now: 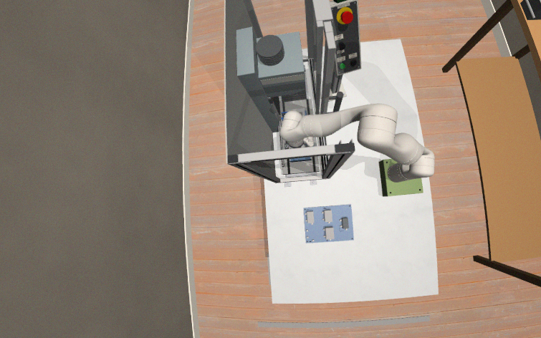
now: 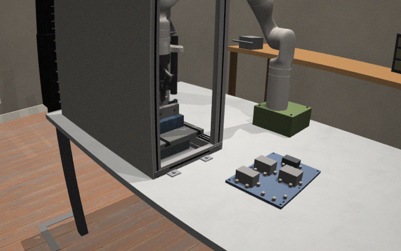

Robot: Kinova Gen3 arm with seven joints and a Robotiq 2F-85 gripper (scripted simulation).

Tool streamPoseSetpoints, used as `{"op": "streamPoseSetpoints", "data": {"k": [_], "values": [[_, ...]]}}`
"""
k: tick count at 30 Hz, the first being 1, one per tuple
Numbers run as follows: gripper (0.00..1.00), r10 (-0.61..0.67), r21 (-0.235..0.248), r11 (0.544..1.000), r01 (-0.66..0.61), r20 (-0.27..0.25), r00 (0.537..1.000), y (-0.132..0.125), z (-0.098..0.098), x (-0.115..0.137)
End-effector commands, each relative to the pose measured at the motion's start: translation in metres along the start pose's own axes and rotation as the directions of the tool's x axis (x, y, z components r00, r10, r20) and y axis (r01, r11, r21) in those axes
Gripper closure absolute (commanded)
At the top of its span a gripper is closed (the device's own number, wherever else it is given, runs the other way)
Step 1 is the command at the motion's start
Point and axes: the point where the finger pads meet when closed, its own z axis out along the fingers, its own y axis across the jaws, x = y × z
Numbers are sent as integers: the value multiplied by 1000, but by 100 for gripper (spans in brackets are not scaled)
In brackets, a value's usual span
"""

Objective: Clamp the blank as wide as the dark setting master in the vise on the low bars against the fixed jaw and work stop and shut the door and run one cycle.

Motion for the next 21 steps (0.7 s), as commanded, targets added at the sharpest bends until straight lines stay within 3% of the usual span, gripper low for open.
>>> {"op": "streamPoseSetpoints", "data": {"k": [1, 21], "values": [[90, 2, -4, 1000, -2, 5, 1000, 4, 0, -2], [90, -1, -1, 1000, 1, 3, 1000, 3, 0, -1]]}}
